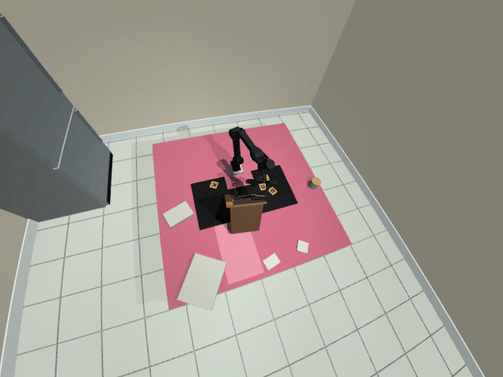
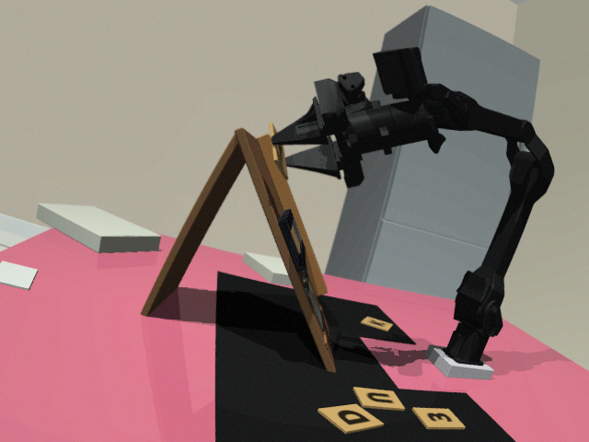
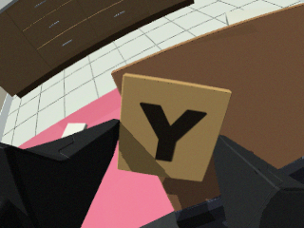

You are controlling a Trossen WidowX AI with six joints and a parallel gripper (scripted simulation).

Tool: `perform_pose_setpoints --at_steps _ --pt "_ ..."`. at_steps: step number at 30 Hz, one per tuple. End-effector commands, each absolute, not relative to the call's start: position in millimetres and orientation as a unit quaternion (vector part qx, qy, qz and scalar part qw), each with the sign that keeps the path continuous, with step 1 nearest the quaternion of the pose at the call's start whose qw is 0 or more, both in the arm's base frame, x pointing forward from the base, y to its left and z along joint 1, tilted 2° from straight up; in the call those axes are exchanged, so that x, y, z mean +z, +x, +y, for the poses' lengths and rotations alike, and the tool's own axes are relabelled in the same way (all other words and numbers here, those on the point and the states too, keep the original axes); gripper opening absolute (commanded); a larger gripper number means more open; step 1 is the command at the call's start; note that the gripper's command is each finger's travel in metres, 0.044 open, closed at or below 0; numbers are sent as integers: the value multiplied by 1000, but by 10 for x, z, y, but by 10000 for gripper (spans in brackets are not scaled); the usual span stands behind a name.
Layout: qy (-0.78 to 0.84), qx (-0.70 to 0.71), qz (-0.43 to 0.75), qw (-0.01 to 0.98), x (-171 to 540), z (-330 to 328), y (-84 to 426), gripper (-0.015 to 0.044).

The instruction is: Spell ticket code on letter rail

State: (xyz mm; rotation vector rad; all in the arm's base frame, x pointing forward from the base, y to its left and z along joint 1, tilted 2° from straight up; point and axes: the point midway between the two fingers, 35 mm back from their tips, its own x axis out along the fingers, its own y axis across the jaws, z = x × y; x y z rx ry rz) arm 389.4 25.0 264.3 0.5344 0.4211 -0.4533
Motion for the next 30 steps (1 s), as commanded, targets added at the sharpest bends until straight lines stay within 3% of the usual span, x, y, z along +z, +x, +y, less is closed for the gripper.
perform_pose_setpoints --at_steps 1,21,30 --pt "223 -202 231 925 2476 495 3823 0" --pt "54 -101 308 945 1896 1462 3297 0" --pt "40 -93 311 945 1830 1518 3284 0"
